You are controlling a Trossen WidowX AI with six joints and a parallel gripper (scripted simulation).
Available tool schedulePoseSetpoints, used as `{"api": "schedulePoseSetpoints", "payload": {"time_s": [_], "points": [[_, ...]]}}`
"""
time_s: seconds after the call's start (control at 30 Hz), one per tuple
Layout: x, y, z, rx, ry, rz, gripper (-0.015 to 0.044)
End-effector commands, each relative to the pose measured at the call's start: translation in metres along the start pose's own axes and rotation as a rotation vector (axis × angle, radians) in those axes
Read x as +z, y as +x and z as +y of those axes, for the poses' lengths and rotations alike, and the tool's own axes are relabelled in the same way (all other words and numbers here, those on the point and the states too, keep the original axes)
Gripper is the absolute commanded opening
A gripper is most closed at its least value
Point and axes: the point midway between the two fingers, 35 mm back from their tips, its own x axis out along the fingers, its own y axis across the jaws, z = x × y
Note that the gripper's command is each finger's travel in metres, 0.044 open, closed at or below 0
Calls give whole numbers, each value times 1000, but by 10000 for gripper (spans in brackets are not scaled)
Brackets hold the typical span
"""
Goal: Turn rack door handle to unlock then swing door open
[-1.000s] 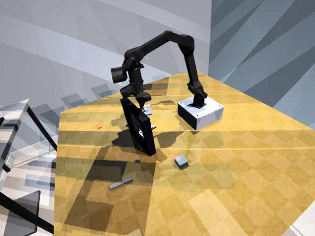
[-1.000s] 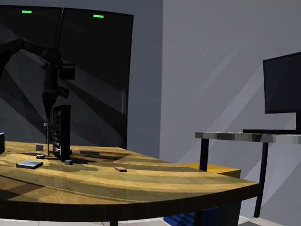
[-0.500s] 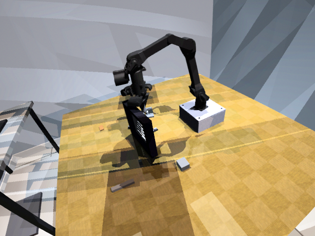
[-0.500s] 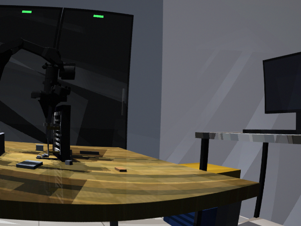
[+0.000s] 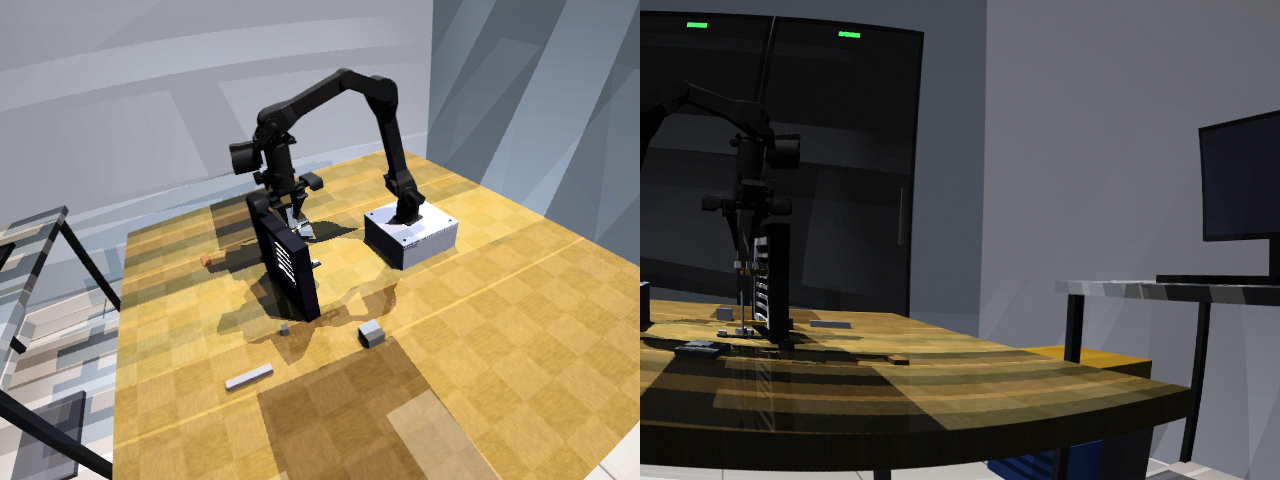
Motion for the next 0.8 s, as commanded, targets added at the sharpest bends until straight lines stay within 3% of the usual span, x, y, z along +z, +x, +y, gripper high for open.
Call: {"api": "schedulePoseSetpoints", "payload": {"time_s": [0.0, 0.33, 0.67, 0.77], "points": [[1, 0, 0, 2, 194, -4, 11], [1, 0, 0, 2, 316, -3, 11], [1, 0, 0, 2, 316, -3, 274], [1, 0, 0, 2, 283, -3, 284]]}}
